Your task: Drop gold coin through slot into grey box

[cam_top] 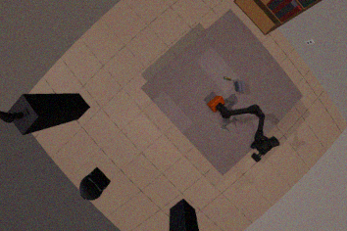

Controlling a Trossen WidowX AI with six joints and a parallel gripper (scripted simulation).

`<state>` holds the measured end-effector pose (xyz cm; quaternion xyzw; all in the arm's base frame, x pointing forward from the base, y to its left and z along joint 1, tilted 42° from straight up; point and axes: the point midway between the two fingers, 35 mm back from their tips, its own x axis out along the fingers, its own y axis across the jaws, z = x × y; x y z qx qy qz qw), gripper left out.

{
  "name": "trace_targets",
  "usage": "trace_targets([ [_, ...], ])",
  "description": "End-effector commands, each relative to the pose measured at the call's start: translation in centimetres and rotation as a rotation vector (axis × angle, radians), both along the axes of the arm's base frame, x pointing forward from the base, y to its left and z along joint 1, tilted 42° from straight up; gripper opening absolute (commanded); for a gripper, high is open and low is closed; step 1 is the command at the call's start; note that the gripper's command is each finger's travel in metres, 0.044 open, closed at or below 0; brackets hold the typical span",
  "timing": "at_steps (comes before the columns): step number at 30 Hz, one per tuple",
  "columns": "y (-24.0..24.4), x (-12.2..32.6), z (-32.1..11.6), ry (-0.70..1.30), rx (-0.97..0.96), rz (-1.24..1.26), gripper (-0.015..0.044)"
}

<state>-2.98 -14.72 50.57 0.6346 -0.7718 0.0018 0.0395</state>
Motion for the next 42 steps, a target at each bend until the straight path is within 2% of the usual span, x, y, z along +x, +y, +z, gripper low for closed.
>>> trace_targets([
  [1,0.0,-0.1,0.0,-0.006,-0.003,-0.003,0.0374],
  [4,0.4,-1.7,0.4,-0.093,-0.048,-0.041,0.0295],
  [9,2.7,-7.6,1.2,-0.405,-0.244,-0.180,0.0164],
  [19,12.2,-18.6,0.6,-0.873,-0.736,-0.454,0.0161],
  [22,14.7,-20.1,-0.1,-0.897,-0.842,-0.527,0.0161],
  [26,19.7,-22.5,-1.5,-1.032,-1.084,-0.609,0.0161],
  [33,29.1,-24.5,-4.6,-1.235,-1.559,-0.680,0.0161],
  [40,38.5,-23.5,-9.1,-1.316,-2.098,-0.671,0.0161],
  [42,39.3,-23.0,-9.4,-1.298,-2.113,-0.679,0.0161],
])
